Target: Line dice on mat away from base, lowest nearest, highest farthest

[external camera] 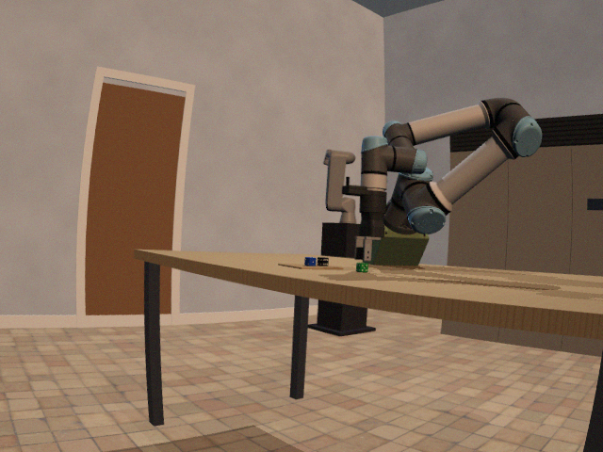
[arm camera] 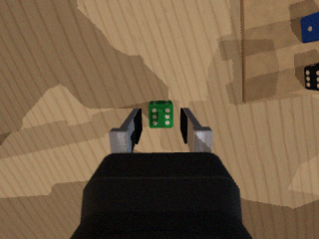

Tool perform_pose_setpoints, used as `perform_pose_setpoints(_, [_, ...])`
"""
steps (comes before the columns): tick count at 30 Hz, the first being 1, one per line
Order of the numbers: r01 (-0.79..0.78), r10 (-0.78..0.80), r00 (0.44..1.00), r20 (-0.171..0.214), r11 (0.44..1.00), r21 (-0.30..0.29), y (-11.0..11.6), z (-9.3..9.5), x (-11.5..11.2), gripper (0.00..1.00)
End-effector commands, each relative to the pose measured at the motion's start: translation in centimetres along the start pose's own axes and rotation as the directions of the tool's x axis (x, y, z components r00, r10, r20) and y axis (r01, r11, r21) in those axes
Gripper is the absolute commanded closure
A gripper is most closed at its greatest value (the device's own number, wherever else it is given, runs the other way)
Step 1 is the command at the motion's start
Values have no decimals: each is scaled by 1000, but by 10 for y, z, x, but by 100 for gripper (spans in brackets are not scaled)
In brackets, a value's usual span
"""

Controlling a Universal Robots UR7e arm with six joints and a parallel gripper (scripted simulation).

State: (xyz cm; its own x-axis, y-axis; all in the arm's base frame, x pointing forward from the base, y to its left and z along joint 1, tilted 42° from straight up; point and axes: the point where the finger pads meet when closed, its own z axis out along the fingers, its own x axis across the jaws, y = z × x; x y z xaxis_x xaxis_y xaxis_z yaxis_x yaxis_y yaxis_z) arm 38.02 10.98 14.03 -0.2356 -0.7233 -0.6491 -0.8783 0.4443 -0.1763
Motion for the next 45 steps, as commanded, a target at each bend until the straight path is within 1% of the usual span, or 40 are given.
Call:
perform_pose_setpoints(1, [1, -1, 1000, 0, 1000, 1, 0, 0, 0, 21])
perform_pose_setpoints(37, [1, -1, 1000, 0, 1000, 1, 0, 0, 0, 21])
perform_pose_setpoints(45, [1, -1, 1000, 0, 1000, 1, 0, 8, 0, 21])
